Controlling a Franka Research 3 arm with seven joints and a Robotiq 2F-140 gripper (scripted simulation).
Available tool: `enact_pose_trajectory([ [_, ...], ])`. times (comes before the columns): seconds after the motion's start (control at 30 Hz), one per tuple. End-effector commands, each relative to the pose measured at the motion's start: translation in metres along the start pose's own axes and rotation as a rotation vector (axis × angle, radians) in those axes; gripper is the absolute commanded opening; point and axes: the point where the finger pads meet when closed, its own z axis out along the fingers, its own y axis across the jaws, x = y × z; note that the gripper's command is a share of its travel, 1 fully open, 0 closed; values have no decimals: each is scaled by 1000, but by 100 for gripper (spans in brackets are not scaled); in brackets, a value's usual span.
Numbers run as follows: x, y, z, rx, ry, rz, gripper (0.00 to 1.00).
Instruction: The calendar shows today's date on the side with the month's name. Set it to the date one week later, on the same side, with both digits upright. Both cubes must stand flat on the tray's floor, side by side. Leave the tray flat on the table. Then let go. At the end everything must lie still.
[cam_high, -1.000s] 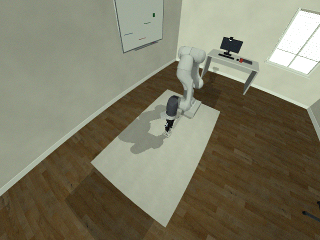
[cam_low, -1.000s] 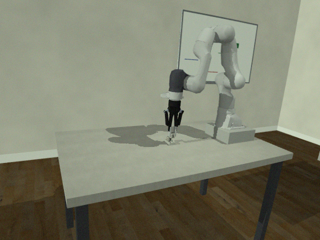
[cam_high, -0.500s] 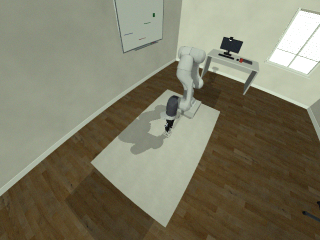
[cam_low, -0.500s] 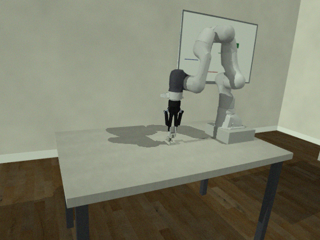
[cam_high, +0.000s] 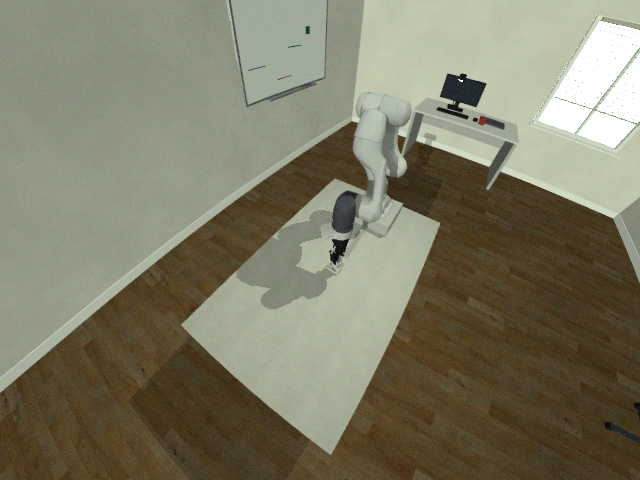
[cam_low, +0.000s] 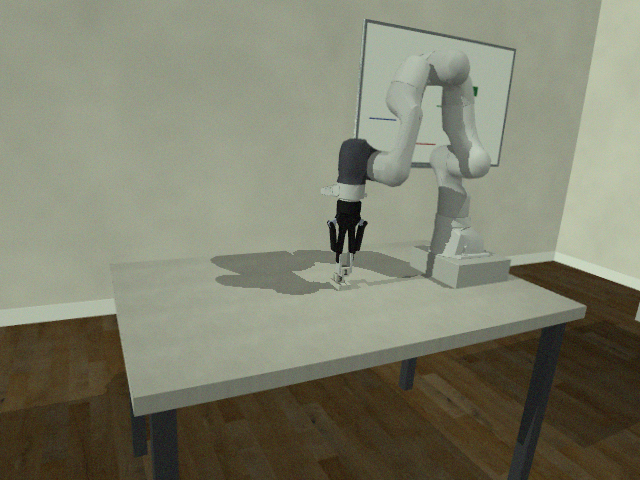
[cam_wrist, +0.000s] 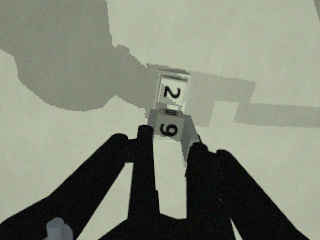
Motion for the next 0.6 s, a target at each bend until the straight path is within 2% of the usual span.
enact_pose_trajectory([
  [0.0, 0, -2, -1, 3, 1, 4, 16],
  [0.57, 0, -2, 1, 3, 1, 4, 16],
])
